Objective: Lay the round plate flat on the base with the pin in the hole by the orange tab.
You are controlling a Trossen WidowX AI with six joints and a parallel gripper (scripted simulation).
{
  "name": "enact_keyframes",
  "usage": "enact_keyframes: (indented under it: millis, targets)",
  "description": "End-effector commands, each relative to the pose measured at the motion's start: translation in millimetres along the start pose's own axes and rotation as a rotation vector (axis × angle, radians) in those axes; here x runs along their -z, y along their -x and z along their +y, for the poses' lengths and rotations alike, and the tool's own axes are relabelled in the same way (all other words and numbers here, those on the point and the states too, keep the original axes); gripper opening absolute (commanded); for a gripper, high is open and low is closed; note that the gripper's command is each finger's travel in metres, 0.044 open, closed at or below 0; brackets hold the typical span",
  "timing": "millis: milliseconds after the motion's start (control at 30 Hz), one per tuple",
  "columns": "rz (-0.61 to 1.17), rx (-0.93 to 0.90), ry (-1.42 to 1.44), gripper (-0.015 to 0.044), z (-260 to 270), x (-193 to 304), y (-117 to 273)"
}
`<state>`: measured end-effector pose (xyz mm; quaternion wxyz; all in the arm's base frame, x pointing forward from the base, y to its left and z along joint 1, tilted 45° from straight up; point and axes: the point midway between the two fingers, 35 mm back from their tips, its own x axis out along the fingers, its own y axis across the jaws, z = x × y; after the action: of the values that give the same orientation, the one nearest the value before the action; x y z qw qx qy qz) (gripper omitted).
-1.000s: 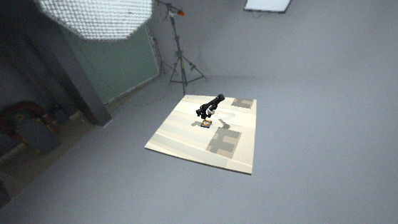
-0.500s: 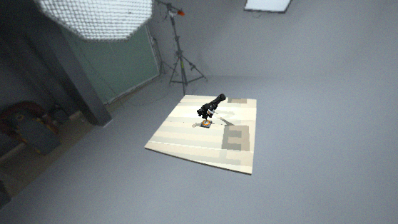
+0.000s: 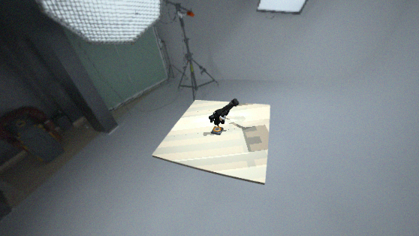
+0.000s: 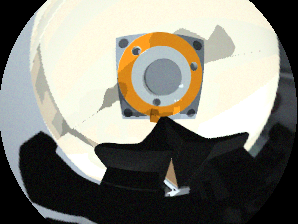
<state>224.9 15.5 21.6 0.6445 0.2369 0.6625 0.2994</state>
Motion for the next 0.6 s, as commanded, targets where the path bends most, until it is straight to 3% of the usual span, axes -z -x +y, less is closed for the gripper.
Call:
enact_keyframes:
  millis: [0, 567]
  targets:
    - [-0.003, -0.005, 0.003, 0.0, 7.5, -0.4, 0.0]
    - [-0.003, -0.006, 0.004, 0.0, 31.3, -10.6, 3.6]
